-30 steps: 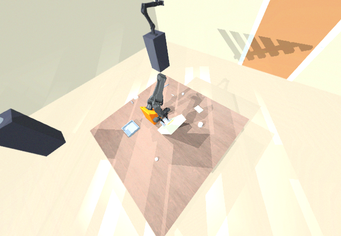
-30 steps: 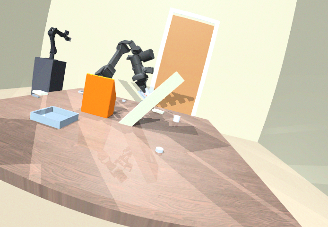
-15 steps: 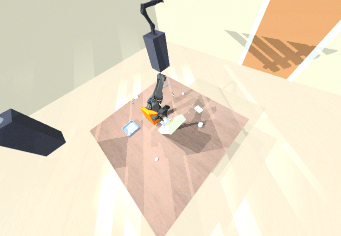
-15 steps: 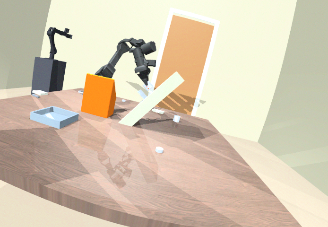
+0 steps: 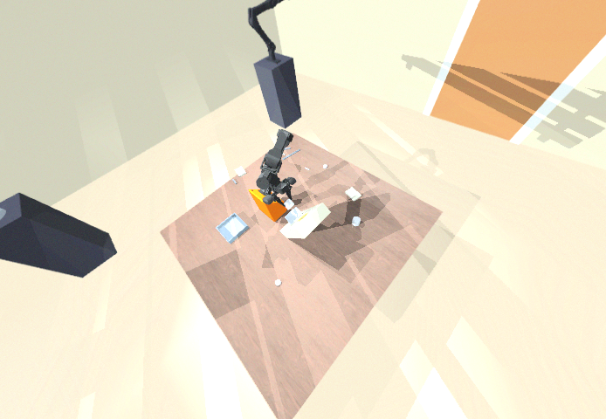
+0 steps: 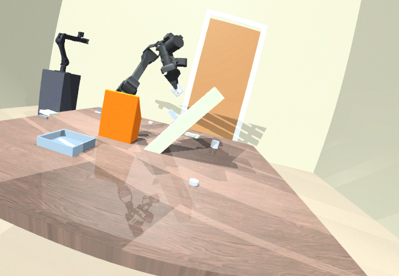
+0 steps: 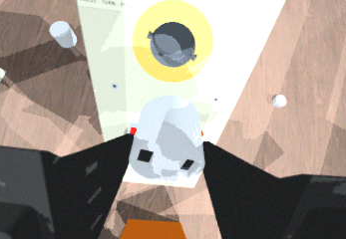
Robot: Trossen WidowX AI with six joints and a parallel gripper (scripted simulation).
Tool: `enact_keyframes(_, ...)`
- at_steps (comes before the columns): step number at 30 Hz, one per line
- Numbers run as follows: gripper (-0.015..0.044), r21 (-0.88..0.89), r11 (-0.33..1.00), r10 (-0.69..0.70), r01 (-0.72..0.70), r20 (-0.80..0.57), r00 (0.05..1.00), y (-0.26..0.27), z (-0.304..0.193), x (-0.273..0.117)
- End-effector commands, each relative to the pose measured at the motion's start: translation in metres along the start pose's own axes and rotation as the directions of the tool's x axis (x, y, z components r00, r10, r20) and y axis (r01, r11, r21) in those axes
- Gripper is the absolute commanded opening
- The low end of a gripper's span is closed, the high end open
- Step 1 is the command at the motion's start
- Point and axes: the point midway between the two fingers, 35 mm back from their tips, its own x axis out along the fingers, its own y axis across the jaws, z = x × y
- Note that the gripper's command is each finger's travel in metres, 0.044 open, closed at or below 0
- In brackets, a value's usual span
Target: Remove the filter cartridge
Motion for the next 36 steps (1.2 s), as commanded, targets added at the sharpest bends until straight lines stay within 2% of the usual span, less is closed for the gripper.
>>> enact_keyframes(1,0.0,0.007,1.0,0.003,-0.003,-0.007,1.0,-0.015,0.0,0.001)
enact_keyframes(16,0.0,0.004,1.0,0.002,-0.002,-0.006,1.0,-0.083,-0.004,0.011)
enact_keyframes(19,0.0,0.021,1.0,-0.006,0.006,-0.009,1.0,-0.077,-0.004,0.009)
enact_keyframes(28,0.0,0.326,0.924,-0.185,0.201,-0.08,0.98,-0.139,-0.038,-0.009)
enact_keyframes(36,0.0,0.61,0.694,-0.351,0.382,-0.176,0.92,-0.197,-0.081,-0.033)
